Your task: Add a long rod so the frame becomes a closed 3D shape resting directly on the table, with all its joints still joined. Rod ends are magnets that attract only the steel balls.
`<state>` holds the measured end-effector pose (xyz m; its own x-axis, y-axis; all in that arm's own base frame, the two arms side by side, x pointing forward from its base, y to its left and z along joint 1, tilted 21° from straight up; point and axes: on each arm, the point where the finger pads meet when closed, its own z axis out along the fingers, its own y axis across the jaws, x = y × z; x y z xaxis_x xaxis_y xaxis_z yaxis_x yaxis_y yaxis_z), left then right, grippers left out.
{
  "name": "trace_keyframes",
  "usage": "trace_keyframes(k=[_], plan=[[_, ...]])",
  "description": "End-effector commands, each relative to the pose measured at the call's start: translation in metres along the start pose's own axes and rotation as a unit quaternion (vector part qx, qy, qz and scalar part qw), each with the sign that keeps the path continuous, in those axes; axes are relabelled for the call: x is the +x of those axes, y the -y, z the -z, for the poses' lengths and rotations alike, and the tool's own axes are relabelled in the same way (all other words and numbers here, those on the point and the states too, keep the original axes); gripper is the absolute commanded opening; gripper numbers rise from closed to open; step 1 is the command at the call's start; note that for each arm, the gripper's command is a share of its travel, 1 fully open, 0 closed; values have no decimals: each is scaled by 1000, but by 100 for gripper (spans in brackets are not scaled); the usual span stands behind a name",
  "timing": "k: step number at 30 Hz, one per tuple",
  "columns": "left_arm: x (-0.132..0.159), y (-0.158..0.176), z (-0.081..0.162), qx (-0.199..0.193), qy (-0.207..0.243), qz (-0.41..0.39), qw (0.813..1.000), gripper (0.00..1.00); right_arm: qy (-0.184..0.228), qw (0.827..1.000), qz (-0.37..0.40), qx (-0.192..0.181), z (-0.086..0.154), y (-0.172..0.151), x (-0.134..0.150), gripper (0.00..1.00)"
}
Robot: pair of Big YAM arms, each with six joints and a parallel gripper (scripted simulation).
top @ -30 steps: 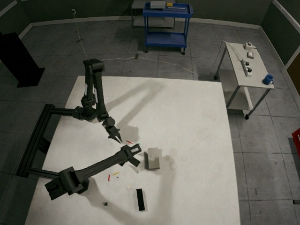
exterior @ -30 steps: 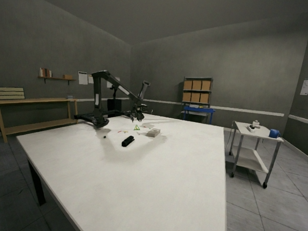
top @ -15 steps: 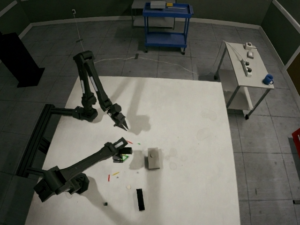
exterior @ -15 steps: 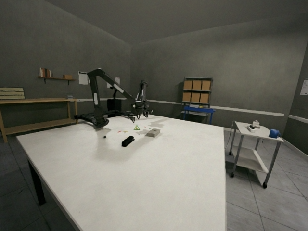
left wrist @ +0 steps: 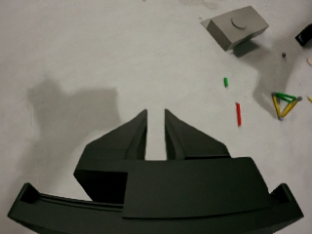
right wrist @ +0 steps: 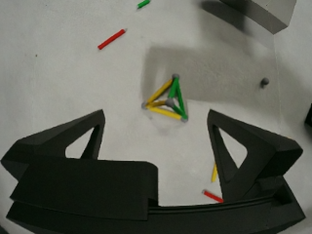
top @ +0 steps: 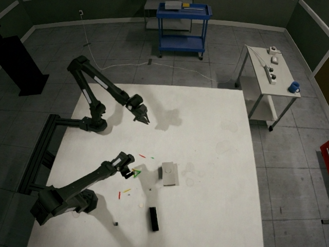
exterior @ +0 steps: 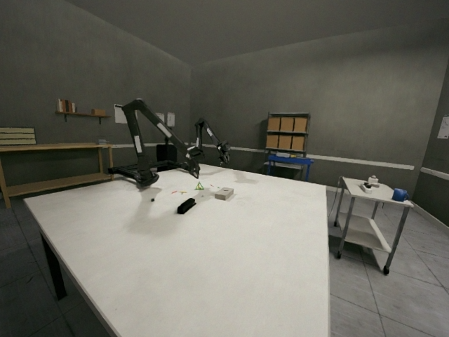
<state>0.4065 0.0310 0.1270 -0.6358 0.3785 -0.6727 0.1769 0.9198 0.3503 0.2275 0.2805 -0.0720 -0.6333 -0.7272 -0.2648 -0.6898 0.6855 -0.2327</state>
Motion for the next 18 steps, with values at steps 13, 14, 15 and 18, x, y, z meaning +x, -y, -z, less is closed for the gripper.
trace_keyframes(k=[13, 14, 15, 18], plan=[[-86, -167, 41, -71, -11, 53, 996, 16, 73, 994, 79, -11, -1, -6, -11, 100], [-88, -172, 42, -73, -12, 55, 996, 16, 73, 994, 79, -11, -1, -6, -11, 100], [-89, -175, 43, -75, -12, 57, 995, 16, 73, 994, 79, -11, -1, -6, -11, 100], [-91, -180, 44, -77, -12, 62, 995, 16, 73, 994, 79, -11, -1, -6, -11, 100]])
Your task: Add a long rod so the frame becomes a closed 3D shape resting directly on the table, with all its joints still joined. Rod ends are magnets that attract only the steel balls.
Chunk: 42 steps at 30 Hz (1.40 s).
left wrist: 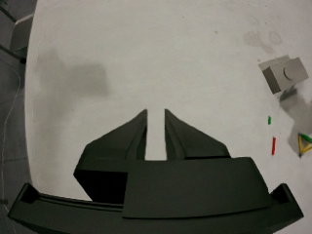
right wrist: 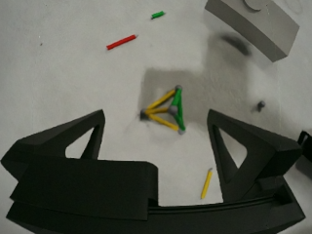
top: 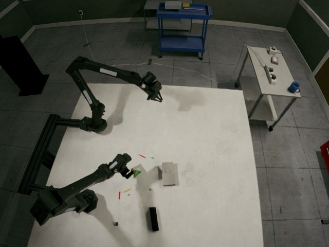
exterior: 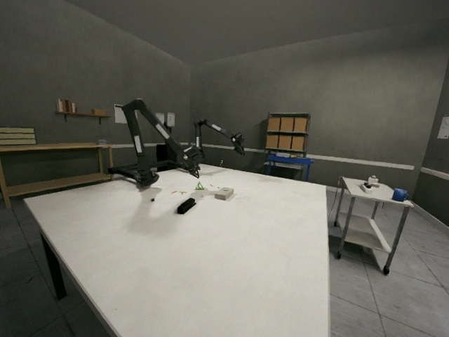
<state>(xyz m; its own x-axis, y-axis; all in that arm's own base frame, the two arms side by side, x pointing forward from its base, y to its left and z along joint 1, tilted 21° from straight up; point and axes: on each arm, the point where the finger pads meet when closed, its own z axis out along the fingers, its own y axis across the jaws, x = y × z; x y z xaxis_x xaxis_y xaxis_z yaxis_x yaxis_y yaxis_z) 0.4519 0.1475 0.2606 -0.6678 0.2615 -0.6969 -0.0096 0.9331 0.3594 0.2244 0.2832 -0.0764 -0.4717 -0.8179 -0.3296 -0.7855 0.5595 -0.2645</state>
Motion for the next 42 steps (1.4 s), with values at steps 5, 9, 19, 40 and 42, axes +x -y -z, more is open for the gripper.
trace_keyframes(k=[5, 9, 19, 40, 42], plan=[[-21, -11, 1, -1, 5, -1, 1000, 16, 17, 1000, -1, -1, 1, 1, -12, 100], [-21, -11, 1, -1, 5, -1, 1000, 16, 14, 1000, 0, 1, 5, 9, -9, 100], [-21, -11, 1, -1, 5, -1, 1000, 16, 9, 998, -36, 54, 55, 103, 29, 100], [-14, -7, 3, -2, 6, 0, 1000, 16, 58, 935, -265, 228, 220, 416, 96, 100], [-14, -7, 3, -2, 6, 0, 1000, 16, 58, 935, -265, 228, 220, 416, 96, 100]])
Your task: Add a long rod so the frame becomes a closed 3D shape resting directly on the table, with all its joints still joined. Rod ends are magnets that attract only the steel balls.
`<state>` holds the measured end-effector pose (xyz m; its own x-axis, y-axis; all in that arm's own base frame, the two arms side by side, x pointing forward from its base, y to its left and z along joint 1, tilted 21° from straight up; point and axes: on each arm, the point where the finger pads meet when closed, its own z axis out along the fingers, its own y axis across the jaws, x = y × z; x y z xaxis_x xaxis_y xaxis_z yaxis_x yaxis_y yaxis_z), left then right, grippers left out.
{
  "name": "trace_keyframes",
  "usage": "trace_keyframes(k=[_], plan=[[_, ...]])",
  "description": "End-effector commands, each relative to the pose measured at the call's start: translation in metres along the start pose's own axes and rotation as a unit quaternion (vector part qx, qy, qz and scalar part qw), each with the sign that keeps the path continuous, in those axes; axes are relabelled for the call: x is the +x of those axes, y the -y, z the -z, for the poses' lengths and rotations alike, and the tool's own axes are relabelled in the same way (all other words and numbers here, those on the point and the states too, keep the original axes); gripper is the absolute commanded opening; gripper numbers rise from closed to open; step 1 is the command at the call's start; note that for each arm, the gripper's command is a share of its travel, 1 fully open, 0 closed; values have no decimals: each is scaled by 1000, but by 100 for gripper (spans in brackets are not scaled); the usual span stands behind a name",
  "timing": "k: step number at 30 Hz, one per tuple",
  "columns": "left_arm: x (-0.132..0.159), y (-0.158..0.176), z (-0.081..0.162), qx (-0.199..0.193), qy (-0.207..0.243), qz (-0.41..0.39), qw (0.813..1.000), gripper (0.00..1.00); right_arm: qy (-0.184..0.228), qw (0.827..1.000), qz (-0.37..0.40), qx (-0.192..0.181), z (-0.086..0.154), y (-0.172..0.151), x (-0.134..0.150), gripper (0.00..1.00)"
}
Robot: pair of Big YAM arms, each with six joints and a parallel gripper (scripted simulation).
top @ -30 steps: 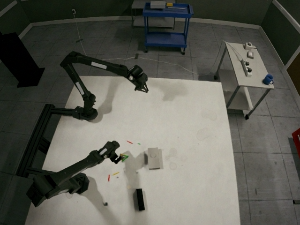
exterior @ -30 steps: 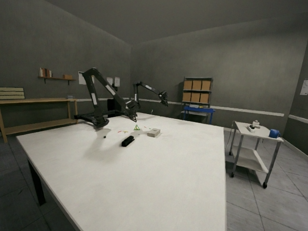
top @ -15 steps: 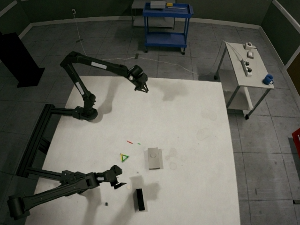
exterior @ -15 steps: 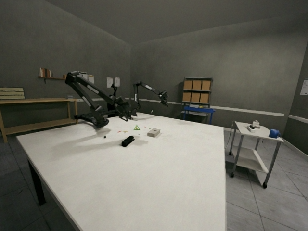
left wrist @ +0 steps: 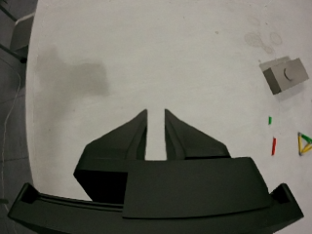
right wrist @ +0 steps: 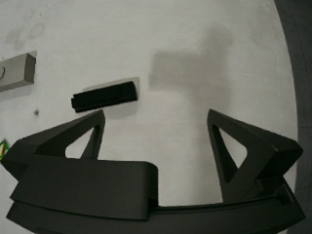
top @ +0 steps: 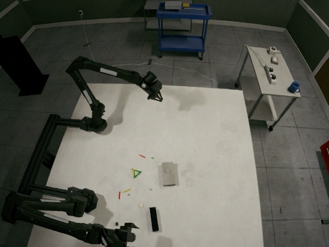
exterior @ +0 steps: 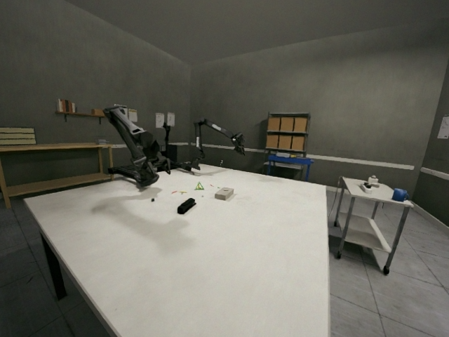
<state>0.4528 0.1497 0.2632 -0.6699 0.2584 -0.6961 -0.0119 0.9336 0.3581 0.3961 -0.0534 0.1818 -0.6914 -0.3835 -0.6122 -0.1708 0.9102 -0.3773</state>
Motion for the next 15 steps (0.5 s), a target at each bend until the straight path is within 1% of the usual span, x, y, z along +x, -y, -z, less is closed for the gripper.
trace_keyframes(k=[1, 2, 3, 6, 9, 11, 15], plan=[[-13, -4, 3, -2, 8, -1, 1000, 16, 10, 1000, -7, 10, -1, 40, -33, 100], [-13, -4, 3, -2, 8, -1, 1000, 16, 14, 999, -30, 23, 0, 65, -40, 100], [-13, -4, 3, -2, 8, -1, 1000, 16, 16, 998, -42, 32, 2, 83, -45, 100], [-13, -4, 3, -2, 8, -1, 1000, 16, 22, 996, -64, 50, 3, 118, -56, 100], [-13, -4, 3, -2, 8, -1, 1000, 16, 24, 995, -76, 57, 4, 134, -62, 100], [-13, -4, 3, -2, 8, -1, 1000, 16, 28, 995, -74, 56, 4, 135, -68, 100], [-13, -4, 3, -2, 8, -1, 1000, 16, 27, 995, -71, 58, 4, 136, -68, 100]])
